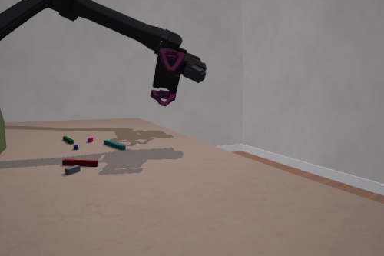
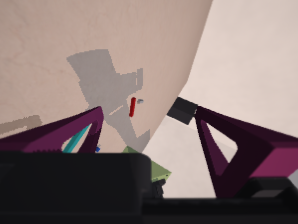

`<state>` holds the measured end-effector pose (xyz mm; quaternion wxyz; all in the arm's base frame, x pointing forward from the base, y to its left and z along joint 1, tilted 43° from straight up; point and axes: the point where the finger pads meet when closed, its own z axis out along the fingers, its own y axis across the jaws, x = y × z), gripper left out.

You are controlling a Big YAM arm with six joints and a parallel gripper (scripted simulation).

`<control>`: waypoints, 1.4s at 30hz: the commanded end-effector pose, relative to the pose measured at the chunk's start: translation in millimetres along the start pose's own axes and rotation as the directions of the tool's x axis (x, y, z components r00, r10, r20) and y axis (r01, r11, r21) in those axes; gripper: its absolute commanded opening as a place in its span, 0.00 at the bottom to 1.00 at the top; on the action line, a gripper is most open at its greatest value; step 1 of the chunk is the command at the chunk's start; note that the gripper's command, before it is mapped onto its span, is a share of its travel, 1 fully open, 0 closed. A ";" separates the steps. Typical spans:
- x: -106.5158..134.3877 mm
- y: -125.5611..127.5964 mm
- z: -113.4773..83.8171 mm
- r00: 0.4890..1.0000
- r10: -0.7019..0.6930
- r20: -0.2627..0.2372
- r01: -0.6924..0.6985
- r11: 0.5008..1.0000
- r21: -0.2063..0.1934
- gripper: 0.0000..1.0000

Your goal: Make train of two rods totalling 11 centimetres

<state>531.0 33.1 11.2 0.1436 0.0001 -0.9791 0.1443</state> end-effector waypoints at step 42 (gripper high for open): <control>16.7 -43.8 80.1 0.935 0.337 -0.113 -0.354 0.907 -0.228 1.00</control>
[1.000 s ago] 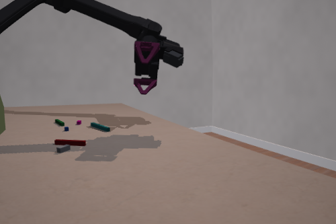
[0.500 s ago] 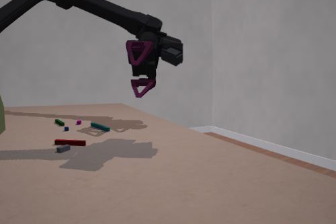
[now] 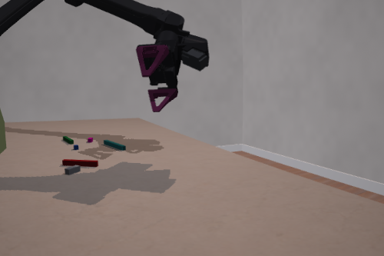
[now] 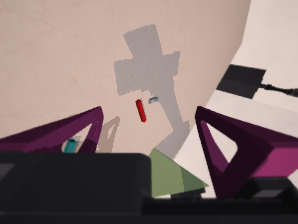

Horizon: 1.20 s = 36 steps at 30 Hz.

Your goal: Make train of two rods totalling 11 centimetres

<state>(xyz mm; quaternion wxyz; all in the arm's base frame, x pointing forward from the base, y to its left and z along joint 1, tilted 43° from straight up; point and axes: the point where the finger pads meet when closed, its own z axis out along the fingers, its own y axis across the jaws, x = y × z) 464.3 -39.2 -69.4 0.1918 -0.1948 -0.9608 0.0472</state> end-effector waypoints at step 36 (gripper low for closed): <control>3.0 -28.4 34.1 0.969 0.241 -0.058 -0.248 0.946 -0.210 1.00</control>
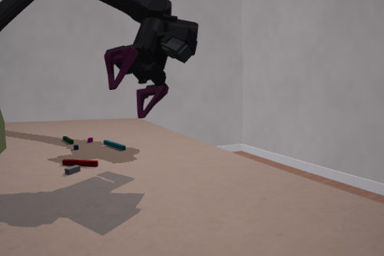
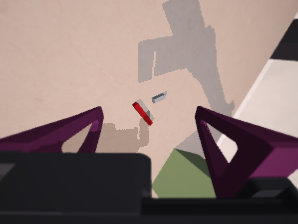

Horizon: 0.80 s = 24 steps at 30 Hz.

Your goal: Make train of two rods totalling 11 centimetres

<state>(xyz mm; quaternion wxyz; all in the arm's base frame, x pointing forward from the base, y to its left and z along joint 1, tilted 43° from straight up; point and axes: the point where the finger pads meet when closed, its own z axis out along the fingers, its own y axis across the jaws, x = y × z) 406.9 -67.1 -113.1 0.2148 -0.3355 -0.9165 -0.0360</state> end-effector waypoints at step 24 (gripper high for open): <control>-4.2 -12.6 7.8 0.989 0.145 -0.018 -0.146 0.978 -0.151 1.00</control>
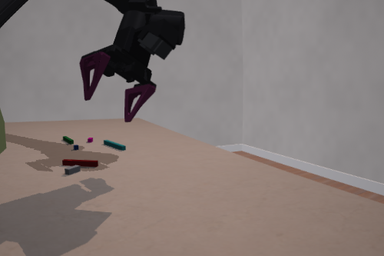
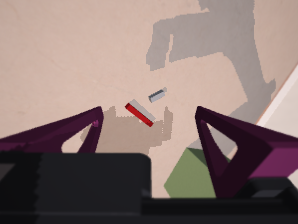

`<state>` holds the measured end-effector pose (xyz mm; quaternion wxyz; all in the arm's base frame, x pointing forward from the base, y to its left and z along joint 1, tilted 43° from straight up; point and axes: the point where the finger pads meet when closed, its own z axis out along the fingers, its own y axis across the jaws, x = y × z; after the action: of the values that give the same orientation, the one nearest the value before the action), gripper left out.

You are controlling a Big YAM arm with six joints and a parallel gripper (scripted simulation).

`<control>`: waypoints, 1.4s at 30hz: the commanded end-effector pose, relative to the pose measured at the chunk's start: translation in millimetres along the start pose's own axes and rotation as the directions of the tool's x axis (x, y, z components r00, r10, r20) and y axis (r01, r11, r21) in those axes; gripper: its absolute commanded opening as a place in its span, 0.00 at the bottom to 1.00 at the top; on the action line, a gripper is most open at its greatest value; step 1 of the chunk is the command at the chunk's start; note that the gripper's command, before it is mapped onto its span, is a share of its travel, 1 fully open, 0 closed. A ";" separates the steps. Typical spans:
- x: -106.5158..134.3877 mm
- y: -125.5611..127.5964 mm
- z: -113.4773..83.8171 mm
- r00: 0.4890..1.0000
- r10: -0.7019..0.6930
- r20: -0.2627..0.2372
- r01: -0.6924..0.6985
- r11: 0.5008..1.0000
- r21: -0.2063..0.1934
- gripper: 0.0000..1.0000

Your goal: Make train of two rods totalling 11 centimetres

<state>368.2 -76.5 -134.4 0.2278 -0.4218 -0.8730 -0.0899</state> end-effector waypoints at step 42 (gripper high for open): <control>52.1 -77.3 57.8 0.848 0.421 -0.323 -0.518 0.788 -0.333 1.00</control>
<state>254.9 -61.2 -159.6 0.2584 -0.6461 -0.6707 -0.2569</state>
